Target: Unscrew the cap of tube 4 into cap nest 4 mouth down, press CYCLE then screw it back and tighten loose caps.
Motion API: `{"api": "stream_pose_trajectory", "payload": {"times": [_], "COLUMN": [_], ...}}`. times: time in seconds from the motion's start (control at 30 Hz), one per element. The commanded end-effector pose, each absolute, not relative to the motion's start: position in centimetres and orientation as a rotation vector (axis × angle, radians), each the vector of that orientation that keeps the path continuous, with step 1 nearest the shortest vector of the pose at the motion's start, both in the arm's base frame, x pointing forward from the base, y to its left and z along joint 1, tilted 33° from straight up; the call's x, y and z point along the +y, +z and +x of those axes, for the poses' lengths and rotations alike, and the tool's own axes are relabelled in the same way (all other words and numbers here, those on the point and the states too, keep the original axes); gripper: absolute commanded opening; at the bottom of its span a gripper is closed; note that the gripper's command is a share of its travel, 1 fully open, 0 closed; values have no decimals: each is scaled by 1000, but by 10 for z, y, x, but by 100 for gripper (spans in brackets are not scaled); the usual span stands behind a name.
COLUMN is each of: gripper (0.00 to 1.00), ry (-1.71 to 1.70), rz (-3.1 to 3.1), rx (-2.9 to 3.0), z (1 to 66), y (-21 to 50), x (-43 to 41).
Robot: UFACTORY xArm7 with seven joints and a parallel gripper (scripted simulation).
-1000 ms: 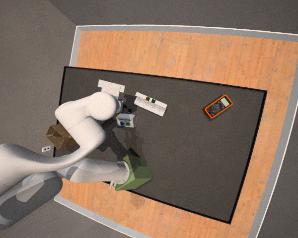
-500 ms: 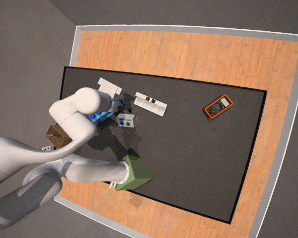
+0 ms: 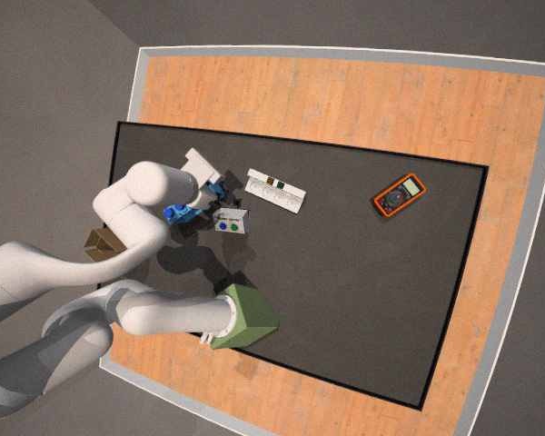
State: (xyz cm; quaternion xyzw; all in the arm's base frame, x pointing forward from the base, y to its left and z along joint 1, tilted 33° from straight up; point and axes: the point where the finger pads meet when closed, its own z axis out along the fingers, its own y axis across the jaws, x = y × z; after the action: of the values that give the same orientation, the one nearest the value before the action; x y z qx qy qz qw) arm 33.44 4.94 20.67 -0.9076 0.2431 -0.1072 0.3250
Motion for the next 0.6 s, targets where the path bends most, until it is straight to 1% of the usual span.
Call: {"api": "stream_pose_trajectory", "payload": {"times": [0.0, 0.23, 0.57], "gripper": [46, 46, 46], "ry": [-250, -231, -231], "rz": [-2390, -2379, -2379], "rx": [877, 1007, 1009], "z": [337, 336, 336], "y": [189, 179, 179], "x": [57, 60, 60]}}
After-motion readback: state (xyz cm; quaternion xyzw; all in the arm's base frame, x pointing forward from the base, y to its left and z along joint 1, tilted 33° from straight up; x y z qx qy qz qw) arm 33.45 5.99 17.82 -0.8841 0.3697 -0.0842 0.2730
